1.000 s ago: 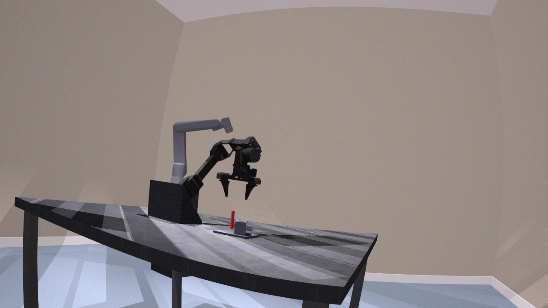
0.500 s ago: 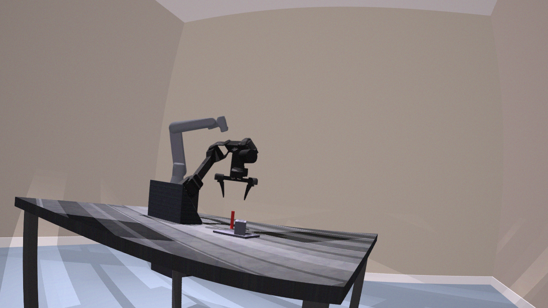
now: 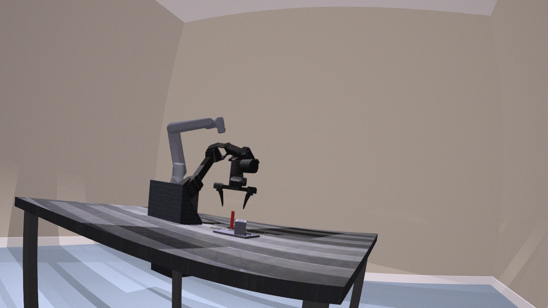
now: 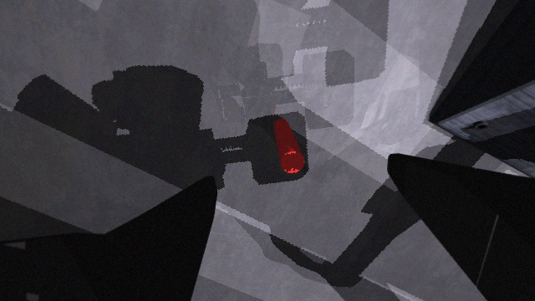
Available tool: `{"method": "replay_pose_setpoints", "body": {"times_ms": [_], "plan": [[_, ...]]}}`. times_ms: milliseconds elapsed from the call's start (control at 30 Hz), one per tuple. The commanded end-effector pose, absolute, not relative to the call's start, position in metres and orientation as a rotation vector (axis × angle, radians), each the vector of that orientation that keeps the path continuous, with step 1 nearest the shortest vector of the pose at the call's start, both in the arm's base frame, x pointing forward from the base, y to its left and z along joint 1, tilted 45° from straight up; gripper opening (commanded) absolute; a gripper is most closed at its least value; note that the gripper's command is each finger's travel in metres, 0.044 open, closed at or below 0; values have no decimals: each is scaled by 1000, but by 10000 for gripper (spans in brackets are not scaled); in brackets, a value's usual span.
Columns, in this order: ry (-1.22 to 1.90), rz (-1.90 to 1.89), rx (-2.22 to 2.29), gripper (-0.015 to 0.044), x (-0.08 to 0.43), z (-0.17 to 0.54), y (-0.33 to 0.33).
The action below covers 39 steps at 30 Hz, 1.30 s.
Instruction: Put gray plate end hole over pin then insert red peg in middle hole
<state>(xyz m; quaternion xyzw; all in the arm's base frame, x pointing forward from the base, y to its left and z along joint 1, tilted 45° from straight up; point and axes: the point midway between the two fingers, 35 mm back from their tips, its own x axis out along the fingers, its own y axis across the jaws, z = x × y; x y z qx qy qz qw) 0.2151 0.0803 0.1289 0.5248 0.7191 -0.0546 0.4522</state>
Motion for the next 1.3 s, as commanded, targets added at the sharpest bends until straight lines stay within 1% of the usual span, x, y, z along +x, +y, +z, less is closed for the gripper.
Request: {"method": "replay_pose_setpoints", "body": {"times_ms": [0,1067,1267], "plan": [[1768,-131,1301,440,216,126,85],[1768,-127,1303,440,214,92,121],[1768,-127,1303,282,214,92,121]]}}
